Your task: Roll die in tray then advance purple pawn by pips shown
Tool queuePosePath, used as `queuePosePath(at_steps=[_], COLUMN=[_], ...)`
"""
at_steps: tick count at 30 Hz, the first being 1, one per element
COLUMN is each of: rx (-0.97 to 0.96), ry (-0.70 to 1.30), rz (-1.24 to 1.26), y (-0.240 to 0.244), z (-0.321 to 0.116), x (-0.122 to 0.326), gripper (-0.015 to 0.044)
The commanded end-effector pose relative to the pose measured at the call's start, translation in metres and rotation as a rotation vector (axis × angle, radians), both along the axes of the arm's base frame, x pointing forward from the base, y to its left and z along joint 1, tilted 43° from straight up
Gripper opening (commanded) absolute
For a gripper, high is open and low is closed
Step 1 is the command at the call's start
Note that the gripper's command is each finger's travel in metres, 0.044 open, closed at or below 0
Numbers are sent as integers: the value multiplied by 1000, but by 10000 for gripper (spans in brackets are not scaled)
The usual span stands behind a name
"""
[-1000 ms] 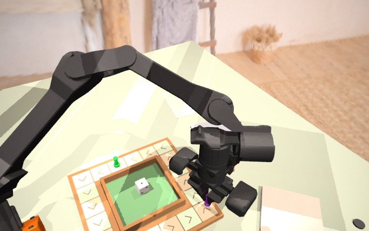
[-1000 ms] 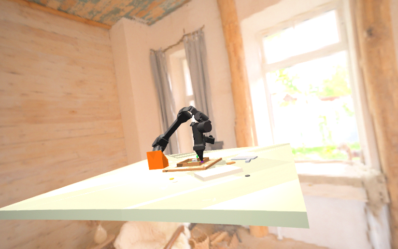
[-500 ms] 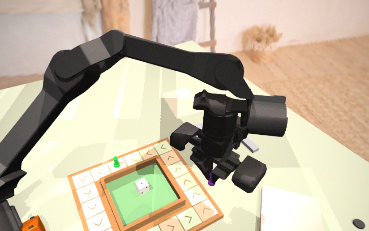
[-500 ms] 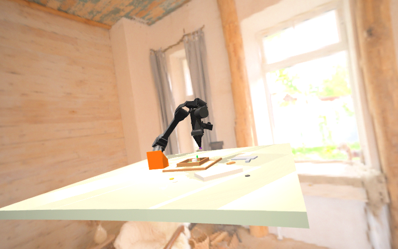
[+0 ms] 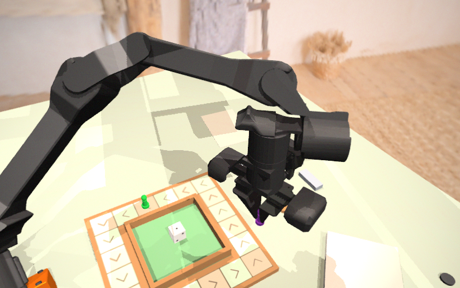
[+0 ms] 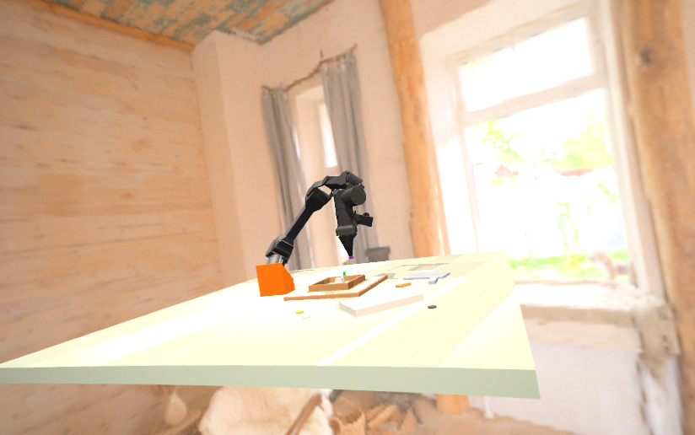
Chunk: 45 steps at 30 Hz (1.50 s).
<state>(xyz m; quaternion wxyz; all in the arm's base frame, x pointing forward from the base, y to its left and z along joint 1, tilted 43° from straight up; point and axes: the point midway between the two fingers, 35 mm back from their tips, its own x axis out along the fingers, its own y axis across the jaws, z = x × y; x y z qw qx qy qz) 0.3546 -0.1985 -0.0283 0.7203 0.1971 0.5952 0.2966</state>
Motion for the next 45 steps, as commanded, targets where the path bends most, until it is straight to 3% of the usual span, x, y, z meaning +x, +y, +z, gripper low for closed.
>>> queuePosePath(at_steps=[1,24,42,45], rx=[3,11,12,7], ry=[1,0,-1,-4], rz=[-4,-3,-3,3], y=[15,85,99,95], z=[-4,-40,-54,-51], x=[4,13,15,15], gripper=[0,0,0,79])
